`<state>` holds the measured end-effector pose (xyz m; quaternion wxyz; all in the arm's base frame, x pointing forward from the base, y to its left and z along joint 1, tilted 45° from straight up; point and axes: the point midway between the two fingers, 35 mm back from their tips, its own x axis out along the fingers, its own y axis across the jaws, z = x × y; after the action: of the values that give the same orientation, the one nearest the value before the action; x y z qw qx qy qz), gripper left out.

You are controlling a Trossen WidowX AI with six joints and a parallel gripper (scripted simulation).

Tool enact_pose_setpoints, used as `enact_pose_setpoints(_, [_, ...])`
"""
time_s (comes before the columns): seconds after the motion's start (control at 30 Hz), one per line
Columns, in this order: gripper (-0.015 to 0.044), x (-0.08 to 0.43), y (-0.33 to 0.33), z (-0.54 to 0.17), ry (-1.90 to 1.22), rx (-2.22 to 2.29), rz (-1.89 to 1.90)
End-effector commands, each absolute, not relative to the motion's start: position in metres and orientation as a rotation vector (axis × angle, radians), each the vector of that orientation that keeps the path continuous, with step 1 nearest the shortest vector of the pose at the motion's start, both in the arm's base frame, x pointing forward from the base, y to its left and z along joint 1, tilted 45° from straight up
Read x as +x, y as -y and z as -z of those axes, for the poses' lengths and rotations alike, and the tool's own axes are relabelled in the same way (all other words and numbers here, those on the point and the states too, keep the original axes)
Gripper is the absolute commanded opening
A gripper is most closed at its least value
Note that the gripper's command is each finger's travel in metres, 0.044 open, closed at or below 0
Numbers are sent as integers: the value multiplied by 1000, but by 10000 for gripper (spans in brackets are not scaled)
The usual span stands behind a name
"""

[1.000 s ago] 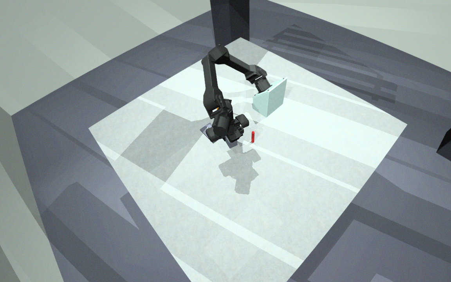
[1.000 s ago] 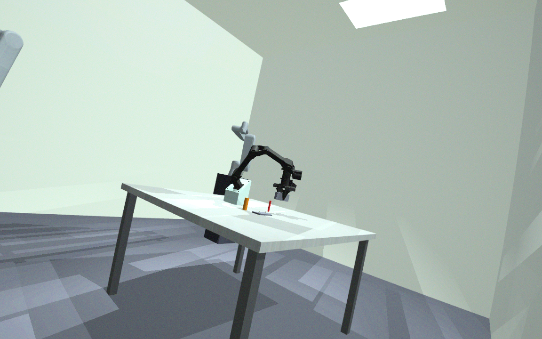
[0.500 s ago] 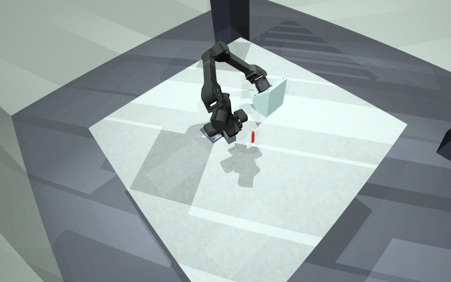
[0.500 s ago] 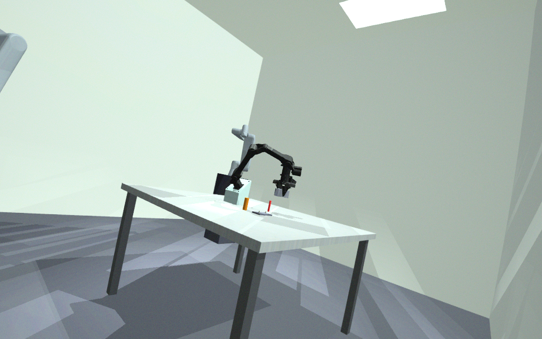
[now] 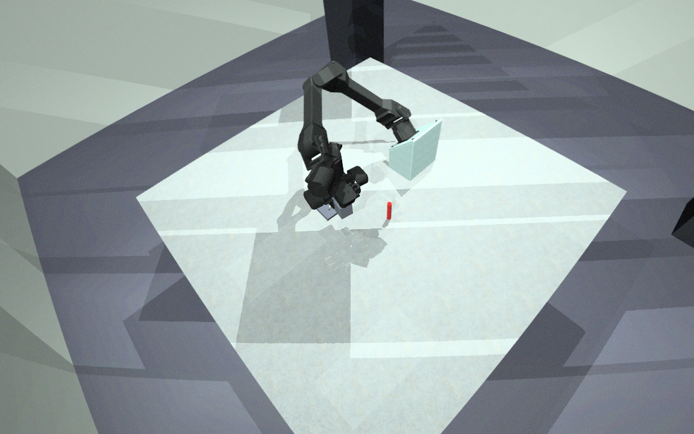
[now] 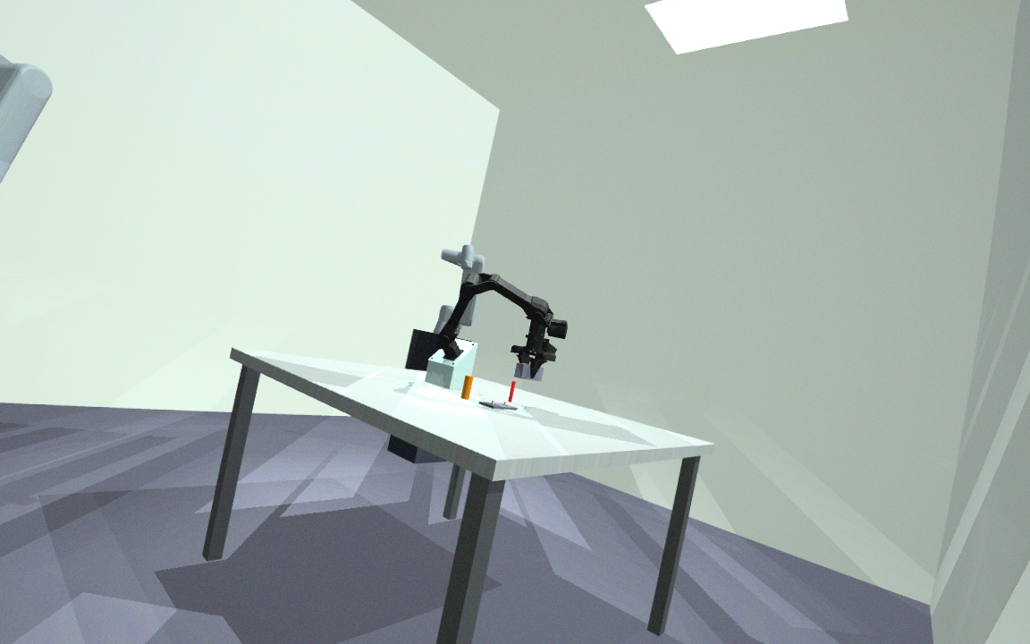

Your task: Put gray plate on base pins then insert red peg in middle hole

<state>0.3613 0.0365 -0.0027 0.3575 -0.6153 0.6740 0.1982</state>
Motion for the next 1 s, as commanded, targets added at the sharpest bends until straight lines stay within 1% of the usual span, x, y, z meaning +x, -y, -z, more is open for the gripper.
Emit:
enact_pose_setpoints(0.0, [0, 361, -23, -3, -1736, -1606, -528])
enact_pose_setpoints(0.97, [0, 348, 67, -30, -1747, -1702, -628])
